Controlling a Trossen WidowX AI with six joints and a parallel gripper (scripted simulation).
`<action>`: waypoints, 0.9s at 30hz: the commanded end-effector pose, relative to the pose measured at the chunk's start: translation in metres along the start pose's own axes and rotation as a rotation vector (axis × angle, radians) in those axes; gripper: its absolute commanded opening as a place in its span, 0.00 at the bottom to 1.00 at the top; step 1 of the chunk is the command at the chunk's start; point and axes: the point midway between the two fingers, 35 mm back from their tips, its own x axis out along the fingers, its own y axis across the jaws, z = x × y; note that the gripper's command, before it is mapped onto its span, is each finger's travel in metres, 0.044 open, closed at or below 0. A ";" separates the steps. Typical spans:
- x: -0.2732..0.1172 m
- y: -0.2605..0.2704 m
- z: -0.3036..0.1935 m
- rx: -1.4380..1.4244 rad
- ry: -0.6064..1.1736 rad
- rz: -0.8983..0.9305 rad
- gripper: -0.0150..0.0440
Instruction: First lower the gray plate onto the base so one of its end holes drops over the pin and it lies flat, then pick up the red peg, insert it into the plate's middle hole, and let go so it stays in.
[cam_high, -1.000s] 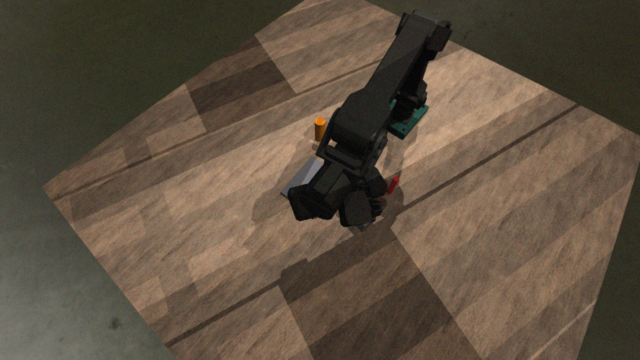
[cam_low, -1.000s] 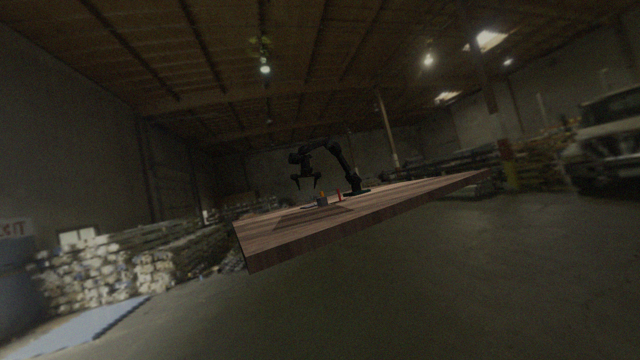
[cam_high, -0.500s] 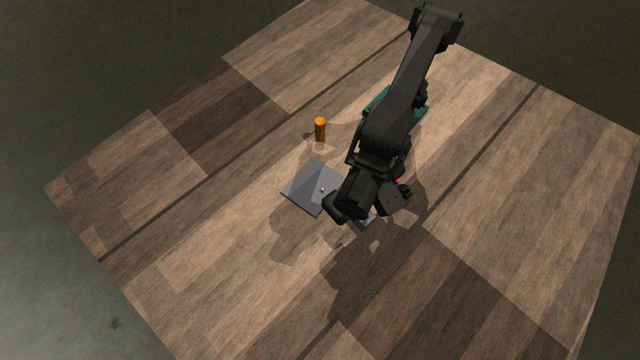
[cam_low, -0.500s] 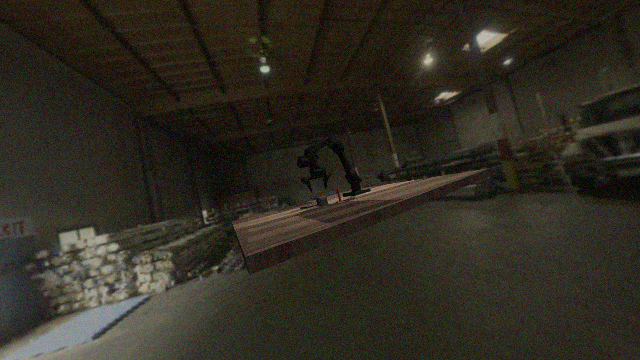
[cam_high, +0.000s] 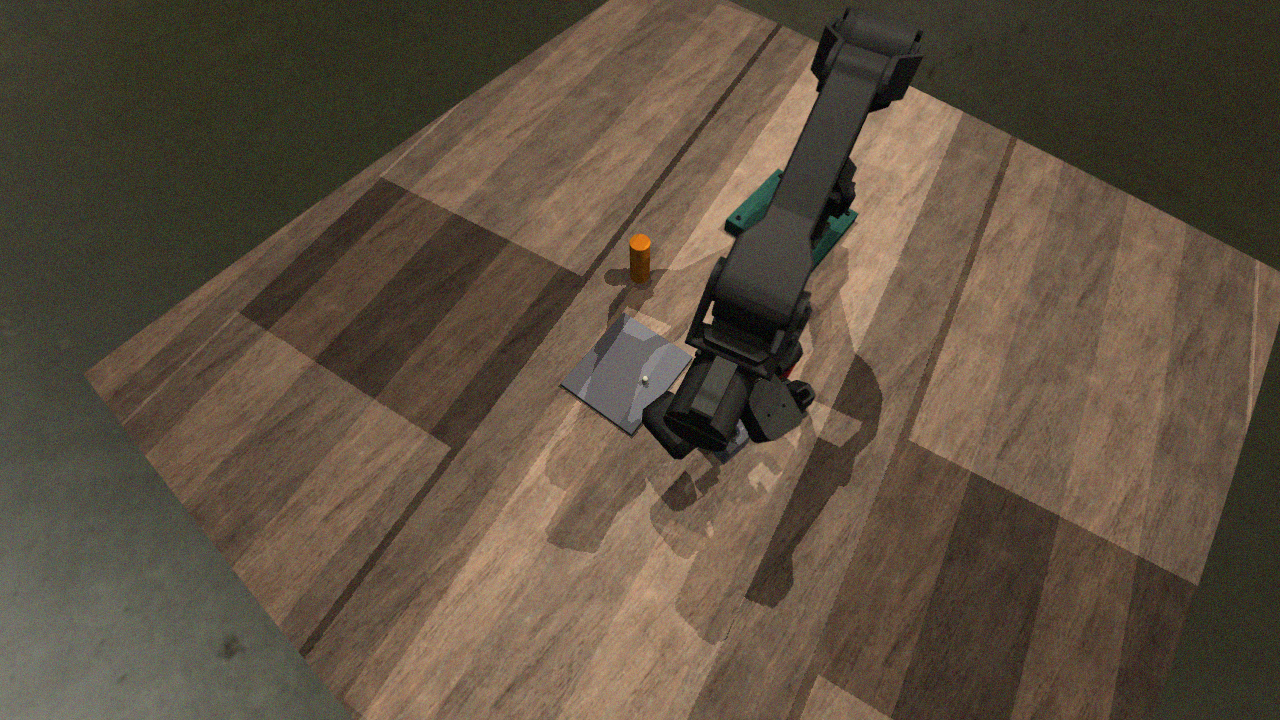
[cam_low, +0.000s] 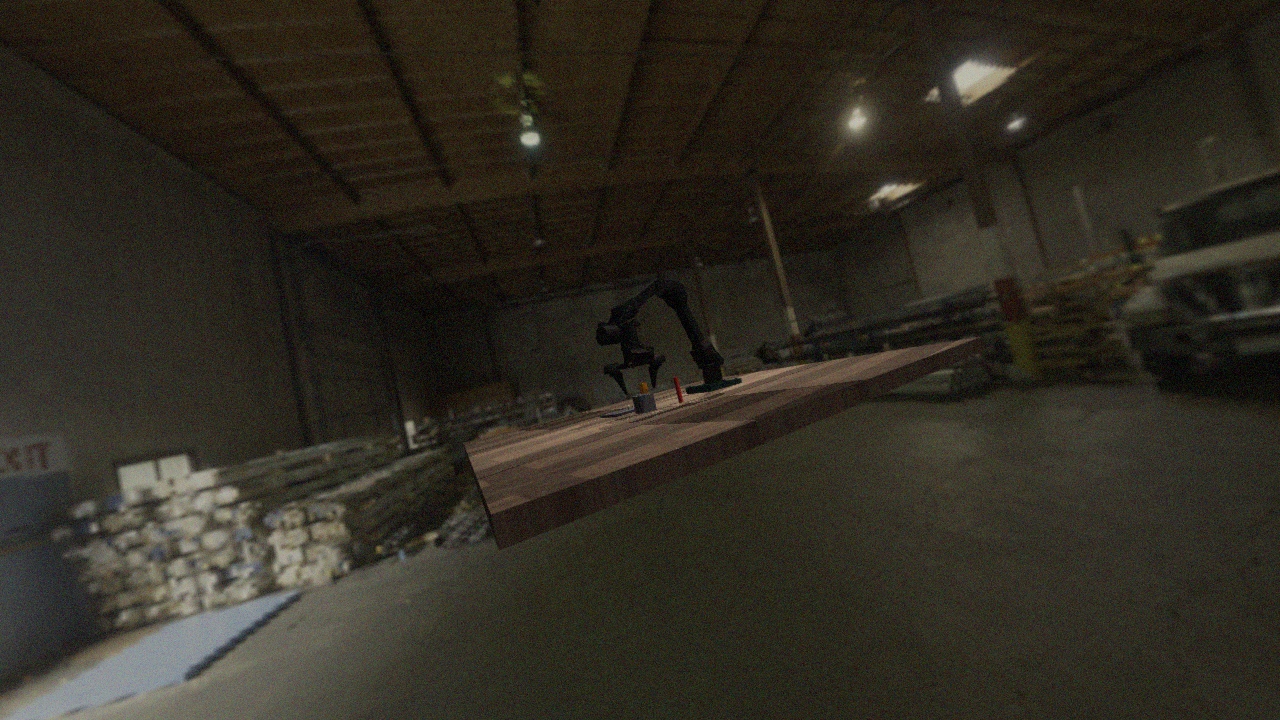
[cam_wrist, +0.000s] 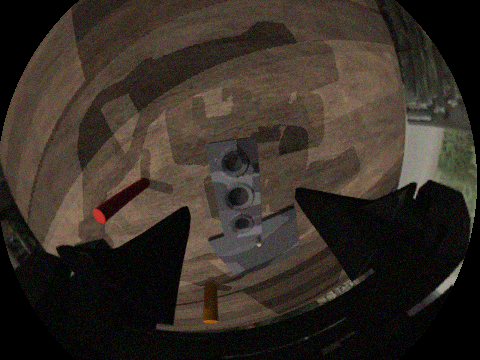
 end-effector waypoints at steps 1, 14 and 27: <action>0.009 0.002 0.000 -0.004 0.000 0.014 1.00; 0.030 0.002 0.000 -0.004 0.000 0.014 1.00; 0.051 0.003 -0.001 -0.004 0.000 0.014 1.00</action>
